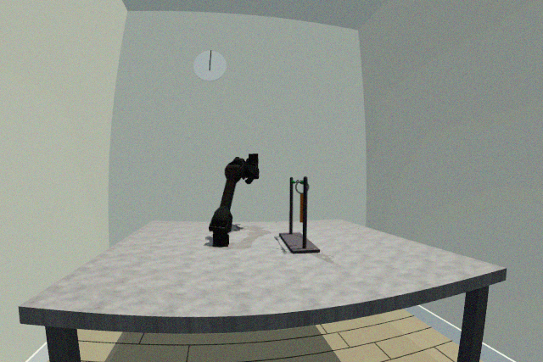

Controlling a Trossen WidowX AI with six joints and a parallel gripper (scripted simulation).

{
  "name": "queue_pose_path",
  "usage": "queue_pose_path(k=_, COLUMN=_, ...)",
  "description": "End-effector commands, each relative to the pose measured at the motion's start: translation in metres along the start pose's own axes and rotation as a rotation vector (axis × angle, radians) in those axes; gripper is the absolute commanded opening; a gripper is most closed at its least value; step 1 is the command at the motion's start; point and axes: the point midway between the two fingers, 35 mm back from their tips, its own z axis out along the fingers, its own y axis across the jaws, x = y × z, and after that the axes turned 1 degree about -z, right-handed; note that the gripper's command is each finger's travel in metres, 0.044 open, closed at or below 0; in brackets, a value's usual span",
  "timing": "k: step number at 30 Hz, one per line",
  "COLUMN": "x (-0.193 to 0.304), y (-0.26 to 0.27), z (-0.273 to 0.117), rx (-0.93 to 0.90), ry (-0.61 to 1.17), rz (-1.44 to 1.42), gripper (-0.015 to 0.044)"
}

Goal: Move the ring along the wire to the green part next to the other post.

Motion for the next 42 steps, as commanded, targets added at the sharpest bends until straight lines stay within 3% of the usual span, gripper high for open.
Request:
queue_pose_path(k=1, x=-0.023, y=-0.016, z=-0.041, rx=0.087, ry=-0.069, rz=-0.051, gripper=0.016)
queue_pose_path(k=13, x=-0.082, y=-0.044, z=-0.19, rx=0.401, ry=-0.279, rz=-0.252, gripper=0.016)
queue_pose_path(k=23, x=-0.103, y=-0.049, z=-0.331, rx=0.71, ry=-0.423, rz=-0.39, gripper=0.016)
queue_pose_path(k=33, x=-0.093, y=-0.027, z=-0.466, rx=1.045, ry=-0.526, rz=-0.508, gripper=0.016)
queue_pose_path(k=42, x=-0.047, y=0.004, z=-0.559, rx=1.257, ry=-0.613, rz=-0.493, gripper=0.016)
